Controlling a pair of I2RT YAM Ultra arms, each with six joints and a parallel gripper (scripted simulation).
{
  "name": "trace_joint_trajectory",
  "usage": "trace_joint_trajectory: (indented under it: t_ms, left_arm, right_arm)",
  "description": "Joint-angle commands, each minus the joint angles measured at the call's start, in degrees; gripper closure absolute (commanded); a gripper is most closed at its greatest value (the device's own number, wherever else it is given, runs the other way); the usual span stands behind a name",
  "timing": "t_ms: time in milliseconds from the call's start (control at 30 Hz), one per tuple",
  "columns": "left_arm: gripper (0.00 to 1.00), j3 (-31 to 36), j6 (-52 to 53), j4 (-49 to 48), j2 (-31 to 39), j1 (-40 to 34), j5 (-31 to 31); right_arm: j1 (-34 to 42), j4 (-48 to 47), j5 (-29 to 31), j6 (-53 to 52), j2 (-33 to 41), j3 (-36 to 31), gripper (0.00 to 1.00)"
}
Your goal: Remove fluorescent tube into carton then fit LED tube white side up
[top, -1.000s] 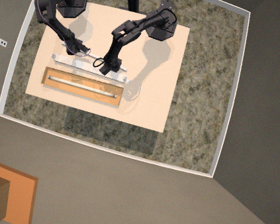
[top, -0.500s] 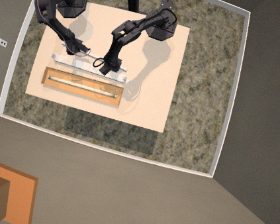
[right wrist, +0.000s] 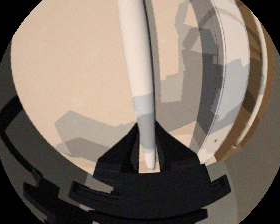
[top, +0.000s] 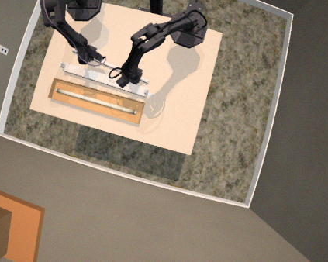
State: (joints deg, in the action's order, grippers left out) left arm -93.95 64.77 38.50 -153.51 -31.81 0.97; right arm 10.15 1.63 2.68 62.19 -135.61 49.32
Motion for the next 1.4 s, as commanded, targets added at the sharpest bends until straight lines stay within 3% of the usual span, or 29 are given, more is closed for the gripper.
trace_joint_trajectory:
  t_ms: [0,133,200,433,933,1367]
  left_arm:
    - [0.89,0.76,0.10,0.69,2.15,-0.61,0.73]
    - [0.89,1.00,0.37,0.93,2.28,-0.83,0.51]
    - [0.89,-0.29,0.38,0.87,2.04,-0.88,0.06]
    - [0.89,0.54,0.38,1.12,2.71,-0.14,0.72]
    - [0.89,1.66,0.17,2.03,3.68,-0.48,0.50]
    - [0.89,2.54,-0.12,5.35,7.57,-1.24,0.68]
  right_arm:
    - [0.44,-0.91,-0.29,-0.35,2.33,1.12,0.89]
    - [0.73,0.75,-0.39,-0.59,2.45,-1.31,0.89]
    - [0.54,0.75,-0.46,-0.42,2.45,1.25,0.89]
    - [0.81,1.11,-0.58,-0.65,3.17,-1.54,0.89]
    - [0.84,2.28,-0.12,-0.83,4.96,-0.63,0.89]
    - [1.51,7.33,-0.51,-1.40,10.44,-1.50,0.89]
